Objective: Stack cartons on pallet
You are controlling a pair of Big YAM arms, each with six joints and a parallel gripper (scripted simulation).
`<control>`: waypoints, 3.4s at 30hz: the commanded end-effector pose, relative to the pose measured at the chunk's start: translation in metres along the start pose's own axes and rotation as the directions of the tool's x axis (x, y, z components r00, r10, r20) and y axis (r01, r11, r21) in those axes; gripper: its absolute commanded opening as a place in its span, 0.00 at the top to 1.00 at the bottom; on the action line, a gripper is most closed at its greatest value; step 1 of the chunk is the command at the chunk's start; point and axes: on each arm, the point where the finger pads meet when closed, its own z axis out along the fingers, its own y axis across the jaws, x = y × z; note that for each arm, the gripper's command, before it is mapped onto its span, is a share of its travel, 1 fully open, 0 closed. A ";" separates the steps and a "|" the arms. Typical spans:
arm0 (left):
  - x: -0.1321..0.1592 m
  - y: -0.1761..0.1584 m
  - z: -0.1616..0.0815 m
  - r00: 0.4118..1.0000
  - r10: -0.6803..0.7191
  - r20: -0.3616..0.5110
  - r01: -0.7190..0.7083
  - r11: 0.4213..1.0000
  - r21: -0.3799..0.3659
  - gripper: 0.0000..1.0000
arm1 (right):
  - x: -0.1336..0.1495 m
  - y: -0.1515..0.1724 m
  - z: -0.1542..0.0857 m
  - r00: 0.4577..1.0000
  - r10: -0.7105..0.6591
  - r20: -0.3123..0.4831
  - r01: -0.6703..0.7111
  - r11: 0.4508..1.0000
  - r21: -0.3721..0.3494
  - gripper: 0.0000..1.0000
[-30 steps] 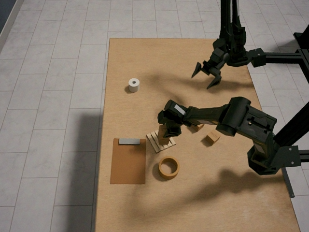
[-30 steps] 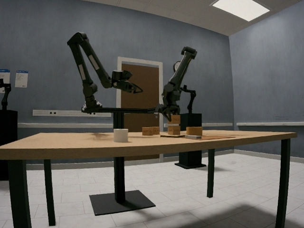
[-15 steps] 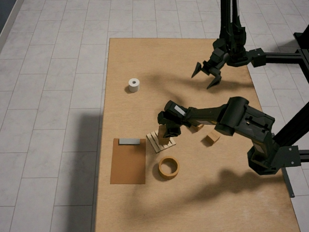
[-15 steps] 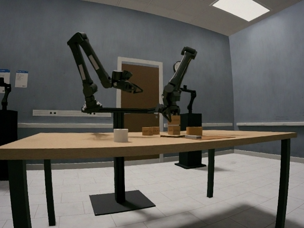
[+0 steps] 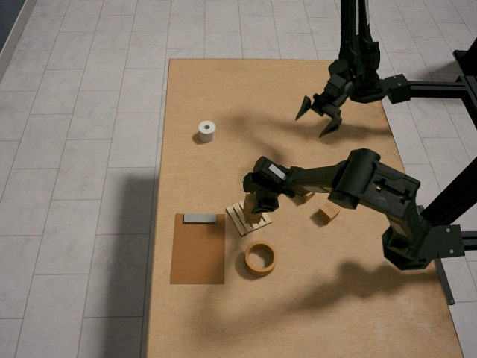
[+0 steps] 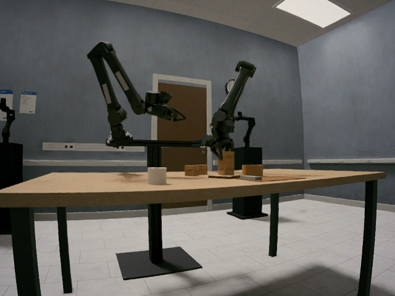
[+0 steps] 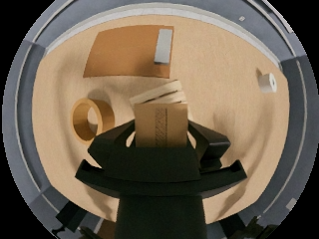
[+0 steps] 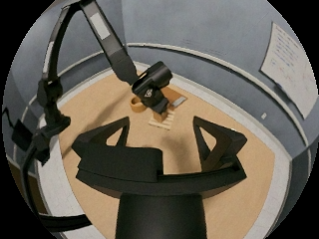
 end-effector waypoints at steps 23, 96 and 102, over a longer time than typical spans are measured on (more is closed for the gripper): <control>0.014 -0.003 -0.017 1.000 0.021 -0.014 -0.021 1.000 0.006 0.21 | -0.015 0.001 0.007 0.999 0.014 0.033 -0.014 1.000 0.003 0.00; 0.247 0.031 -0.136 0.620 0.783 -0.043 -0.706 0.582 0.404 0.21 | 0.010 0.034 -0.037 0.896 -0.442 0.043 0.274 0.473 -0.838 0.00; 0.248 0.030 -0.129 0.614 0.787 -0.054 -0.708 0.580 0.403 0.21 | 0.011 0.037 -0.035 0.895 -0.443 0.047 0.276 0.468 -0.839 0.00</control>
